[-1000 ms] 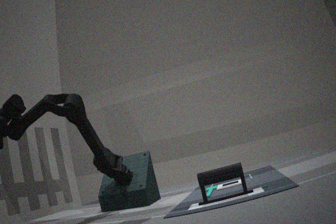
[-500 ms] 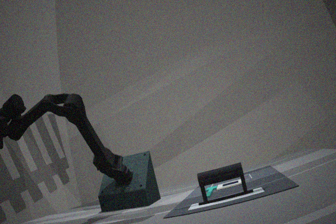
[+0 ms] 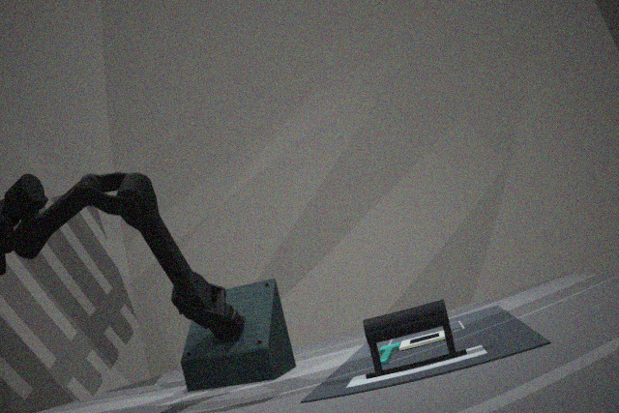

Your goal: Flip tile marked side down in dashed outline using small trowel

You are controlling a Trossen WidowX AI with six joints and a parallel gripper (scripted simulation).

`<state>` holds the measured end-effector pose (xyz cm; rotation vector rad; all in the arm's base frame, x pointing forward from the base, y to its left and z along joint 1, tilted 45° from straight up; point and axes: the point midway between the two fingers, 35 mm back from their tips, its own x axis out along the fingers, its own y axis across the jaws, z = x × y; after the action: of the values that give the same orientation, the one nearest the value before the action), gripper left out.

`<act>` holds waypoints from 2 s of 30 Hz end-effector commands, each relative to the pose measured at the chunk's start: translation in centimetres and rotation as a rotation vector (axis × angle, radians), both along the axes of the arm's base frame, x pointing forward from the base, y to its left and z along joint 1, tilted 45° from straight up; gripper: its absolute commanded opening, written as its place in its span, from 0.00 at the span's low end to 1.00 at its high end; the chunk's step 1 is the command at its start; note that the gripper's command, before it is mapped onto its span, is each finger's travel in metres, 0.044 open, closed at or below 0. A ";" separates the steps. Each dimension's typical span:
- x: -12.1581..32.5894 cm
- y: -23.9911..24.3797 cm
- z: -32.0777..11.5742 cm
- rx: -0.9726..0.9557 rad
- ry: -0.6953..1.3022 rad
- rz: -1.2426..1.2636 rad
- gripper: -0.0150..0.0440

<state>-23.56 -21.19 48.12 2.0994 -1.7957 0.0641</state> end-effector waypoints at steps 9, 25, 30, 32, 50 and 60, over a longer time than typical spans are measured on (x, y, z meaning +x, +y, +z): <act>0.8 -2.1 0.8 -0.020 -0.140 0.092 0.71; 3.9 -8.5 2.6 -0.016 -0.556 0.346 0.71; 4.6 -9.7 2.9 -0.006 -0.633 0.389 0.71; 5.1 -10.0 3.1 -0.007 -0.645 0.406 0.71; 10.1 -13.4 4.2 0.053 -0.873 0.581 0.71; 13.0 -16.5 3.9 0.142 -1.118 0.679 0.71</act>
<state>-11.37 -36.90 52.04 2.9200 -1.4004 1.4833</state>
